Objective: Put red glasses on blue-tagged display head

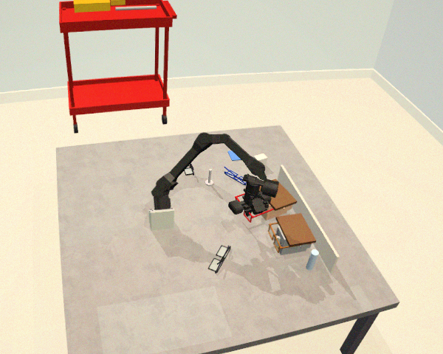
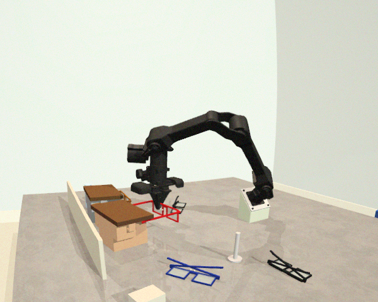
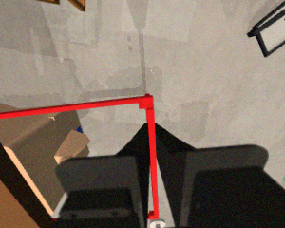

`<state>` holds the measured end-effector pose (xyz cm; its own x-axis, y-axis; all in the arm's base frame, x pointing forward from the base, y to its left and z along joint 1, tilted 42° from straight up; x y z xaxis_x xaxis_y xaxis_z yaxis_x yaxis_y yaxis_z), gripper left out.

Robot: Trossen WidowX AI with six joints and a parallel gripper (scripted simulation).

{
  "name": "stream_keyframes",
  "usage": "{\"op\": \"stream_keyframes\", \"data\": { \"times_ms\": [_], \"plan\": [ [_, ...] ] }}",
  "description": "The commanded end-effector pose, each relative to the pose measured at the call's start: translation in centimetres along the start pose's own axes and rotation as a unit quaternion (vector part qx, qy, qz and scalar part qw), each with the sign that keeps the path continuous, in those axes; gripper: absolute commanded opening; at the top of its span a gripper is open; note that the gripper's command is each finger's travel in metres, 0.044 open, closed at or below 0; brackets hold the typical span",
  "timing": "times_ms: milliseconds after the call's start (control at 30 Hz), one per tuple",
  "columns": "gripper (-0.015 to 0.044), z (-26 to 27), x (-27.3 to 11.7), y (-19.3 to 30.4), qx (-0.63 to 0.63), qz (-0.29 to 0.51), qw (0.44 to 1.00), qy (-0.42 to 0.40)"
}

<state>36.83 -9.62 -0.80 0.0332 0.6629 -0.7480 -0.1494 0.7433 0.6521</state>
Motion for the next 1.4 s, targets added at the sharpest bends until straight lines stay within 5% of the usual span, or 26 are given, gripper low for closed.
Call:
{"op": "stream_keyframes", "data": {
  "times_ms": [0,1367],
  "plan": [
    [0.0,0.7,0.0,0.0,0.001,0.001,1.0,-0.001],
    [0.0,6.2,0.0,0.9,0.0,0.002,1.0,-0.002]
  ]
}}
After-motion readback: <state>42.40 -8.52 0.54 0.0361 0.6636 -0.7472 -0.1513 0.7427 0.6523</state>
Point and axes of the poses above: the point midway between the two fingers, 35 mm back from their tips, its own x axis out along the fingers, its own z axis across the jaws, y = z × x, the point moved 3 cm from there along -x, back along the fingers, and after that the axes turned 8 degrees about x, right-handed, at the moved point
